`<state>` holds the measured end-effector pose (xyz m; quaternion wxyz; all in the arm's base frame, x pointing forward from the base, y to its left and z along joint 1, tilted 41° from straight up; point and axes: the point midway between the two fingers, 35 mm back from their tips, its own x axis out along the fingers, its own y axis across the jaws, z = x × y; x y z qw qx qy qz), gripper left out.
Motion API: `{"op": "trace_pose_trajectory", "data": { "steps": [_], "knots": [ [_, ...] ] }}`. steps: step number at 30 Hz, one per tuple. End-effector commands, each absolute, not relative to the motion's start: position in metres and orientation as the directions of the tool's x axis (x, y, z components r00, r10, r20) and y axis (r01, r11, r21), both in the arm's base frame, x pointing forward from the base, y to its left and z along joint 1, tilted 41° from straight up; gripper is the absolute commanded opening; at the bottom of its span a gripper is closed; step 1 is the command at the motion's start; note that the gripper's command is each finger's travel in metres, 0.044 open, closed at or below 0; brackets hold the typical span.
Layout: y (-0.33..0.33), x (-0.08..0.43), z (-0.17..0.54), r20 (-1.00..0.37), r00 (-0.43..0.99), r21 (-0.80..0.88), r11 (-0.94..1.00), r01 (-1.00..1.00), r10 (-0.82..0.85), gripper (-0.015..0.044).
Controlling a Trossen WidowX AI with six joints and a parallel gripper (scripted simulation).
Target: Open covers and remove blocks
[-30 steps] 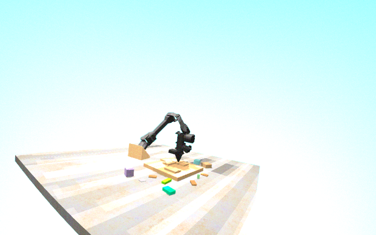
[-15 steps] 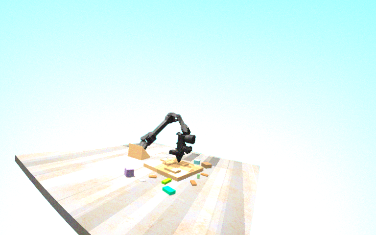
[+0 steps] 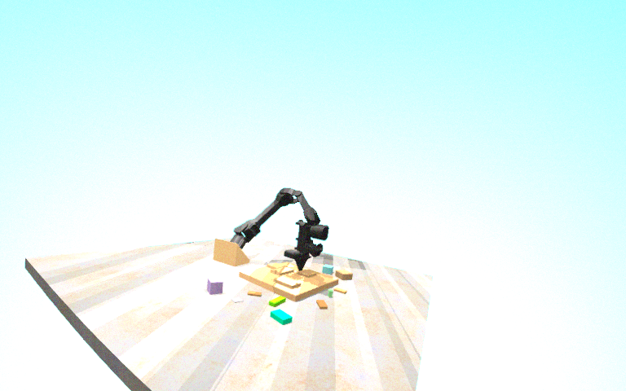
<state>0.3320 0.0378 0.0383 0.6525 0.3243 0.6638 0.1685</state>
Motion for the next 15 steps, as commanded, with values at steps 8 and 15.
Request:
{"op": "trace_pose_trajectory", "data": {
  "steps": [8, 15],
  "knots": [
    [0.036, 0.345, 0.038, -0.754, 0.062, 0.65, 0.73, 0.214, 0.653, 0.0],
    [0.034, 0.352, 0.037, -0.755, 0.062, 0.65, 0.73, 0.213, 0.653, 0.0]
  ]
}}
